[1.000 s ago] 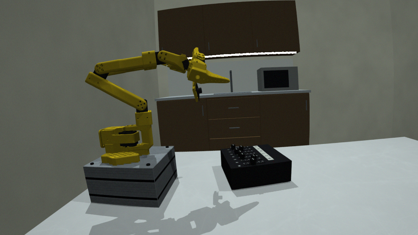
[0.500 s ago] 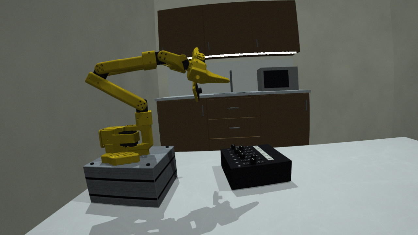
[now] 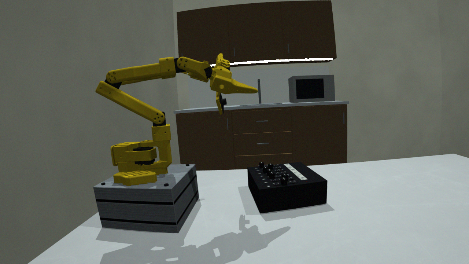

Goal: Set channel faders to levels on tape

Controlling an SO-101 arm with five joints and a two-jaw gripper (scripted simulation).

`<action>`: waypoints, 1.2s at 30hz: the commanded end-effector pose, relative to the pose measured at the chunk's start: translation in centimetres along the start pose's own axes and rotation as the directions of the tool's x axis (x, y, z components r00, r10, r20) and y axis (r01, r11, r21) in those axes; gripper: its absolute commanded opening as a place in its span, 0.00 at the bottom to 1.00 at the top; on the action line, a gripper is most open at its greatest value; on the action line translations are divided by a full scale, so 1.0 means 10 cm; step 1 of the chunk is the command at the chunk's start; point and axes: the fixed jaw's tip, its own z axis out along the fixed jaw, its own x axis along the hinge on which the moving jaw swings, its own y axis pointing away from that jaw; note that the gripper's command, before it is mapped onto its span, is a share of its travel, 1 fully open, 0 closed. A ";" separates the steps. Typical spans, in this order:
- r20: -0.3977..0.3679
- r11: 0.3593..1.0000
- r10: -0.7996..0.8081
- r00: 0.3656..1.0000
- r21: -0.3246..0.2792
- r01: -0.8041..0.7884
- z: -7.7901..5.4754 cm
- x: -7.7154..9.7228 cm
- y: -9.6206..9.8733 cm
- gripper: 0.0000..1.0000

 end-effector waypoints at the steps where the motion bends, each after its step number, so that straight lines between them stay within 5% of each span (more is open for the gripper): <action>1: -0.001 1.000 0.002 1.000 0.002 -0.002 0.00 0.00 0.00 0.00; 18: 0.011 0.997 0.071 0.997 -0.011 -0.070 0.01 0.00 0.00 0.00; 36: 0.040 0.930 0.363 0.931 -0.083 -0.359 0.09 -0.02 0.00 0.00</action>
